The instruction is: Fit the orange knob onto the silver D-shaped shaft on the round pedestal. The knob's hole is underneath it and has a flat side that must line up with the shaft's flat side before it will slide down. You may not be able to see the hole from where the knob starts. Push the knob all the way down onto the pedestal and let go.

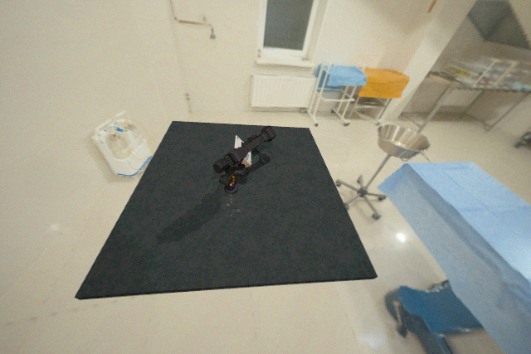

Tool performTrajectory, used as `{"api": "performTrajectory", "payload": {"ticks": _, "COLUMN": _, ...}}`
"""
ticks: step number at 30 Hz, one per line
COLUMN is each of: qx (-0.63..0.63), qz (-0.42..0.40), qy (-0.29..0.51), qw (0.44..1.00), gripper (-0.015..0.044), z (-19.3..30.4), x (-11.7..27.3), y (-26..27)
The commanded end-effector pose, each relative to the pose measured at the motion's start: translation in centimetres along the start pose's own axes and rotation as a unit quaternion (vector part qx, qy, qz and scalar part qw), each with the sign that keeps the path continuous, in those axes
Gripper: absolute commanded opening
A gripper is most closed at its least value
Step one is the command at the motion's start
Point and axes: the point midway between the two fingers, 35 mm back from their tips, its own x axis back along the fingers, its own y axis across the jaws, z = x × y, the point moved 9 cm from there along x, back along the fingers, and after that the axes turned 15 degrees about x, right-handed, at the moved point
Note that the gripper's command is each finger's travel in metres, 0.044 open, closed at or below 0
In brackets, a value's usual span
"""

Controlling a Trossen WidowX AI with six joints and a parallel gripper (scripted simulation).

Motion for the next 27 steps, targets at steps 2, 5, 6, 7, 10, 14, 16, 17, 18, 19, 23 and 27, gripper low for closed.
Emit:
{"api": "performTrajectory", "payload": {"ticks": 2, "qx": -0.003, "qz": 0.001, "qy": -0.002, "qw": 1.000, "gripper": 0.0000, "z": 0.2, "x": -1.3, "y": 0.0}}
{"api": "performTrajectory", "payload": {"ticks": 5, "qx": -0.002, "qz": 0.001, "qy": -0.002, "qw": 1.000, "gripper": 0.0000, "z": 0.1, "x": -1.2, "y": 0.0}}
{"api": "performTrajectory", "payload": {"ticks": 6, "qx": -0.001, "qz": 0.001, "qy": -0.002, "qw": 1.000, "gripper": 0.0000, "z": 0.1, "x": -1.1, "y": -0.1}}
{"api": "performTrajectory", "payload": {"ticks": 7, "qx": 0.000, "qz": 0.001, "qy": -0.002, "qw": 1.000, "gripper": 0.0000, "z": 0.1, "x": -1.0, "y": -0.1}}
{"api": "performTrajectory", "payload": {"ticks": 10, "qx": 0.000, "qz": 0.001, "qy": -0.002, "qw": 1.000, "gripper": 0.0000, "z": 0.1, "x": -1.0, "y": -0.1}}
{"api": "performTrajectory", "payload": {"ticks": 14, "qx": 0.000, "qz": 0.001, "qy": -0.002, "qw": 1.000, "gripper": 0.0000, "z": 0.1, "x": -1.2, "y": 0.0}}
{"api": "performTrajectory", "payload": {"ticks": 16, "qx": 0.000, "qz": 0.001, "qy": -0.002, "qw": 1.000, "gripper": 0.0000, "z": 0.0, "x": -1.3, "y": 0.1}}
{"api": "performTrajectory", "payload": {"ticks": 17, "qx": 0.000, "qz": 0.001, "qy": -0.002, "qw": 1.000, "gripper": 0.0000, "z": 0.0, "x": -1.4, "y": 0.1}}
{"api": "performTrajectory", "payload": {"ticks": 18, "qx": 0.000, "qz": 0.001, "qy": -0.002, "qw": 1.000, "gripper": 0.0000, "z": -0.1, "x": -1.4, "y": 0.0}}
{"api": "performTrajectory", "payload": {"ticks": 19, "qx": 0.000, "qz": 0.001, "qy": -0.002, "qw": 1.000, "gripper": 0.0000, "z": -0.1, "x": -1.5, "y": 0.0}}
{"api": "performTrajectory", "payload": {"ticks": 23, "qx": 0.000, "qz": 0.001, "qy": -0.002, "qw": 1.000, "gripper": 0.0000, "z": -0.1, "x": -1.6, "y": 0.1}}
{"api": "performTrajectory", "payload": {"ticks": 27, "qx": 0.002, "qz": 0.001, "qy": -0.002, "qw": 1.000, "gripper": 0.0000, "z": 0.0, "x": -2.1, "y": 0.1}}
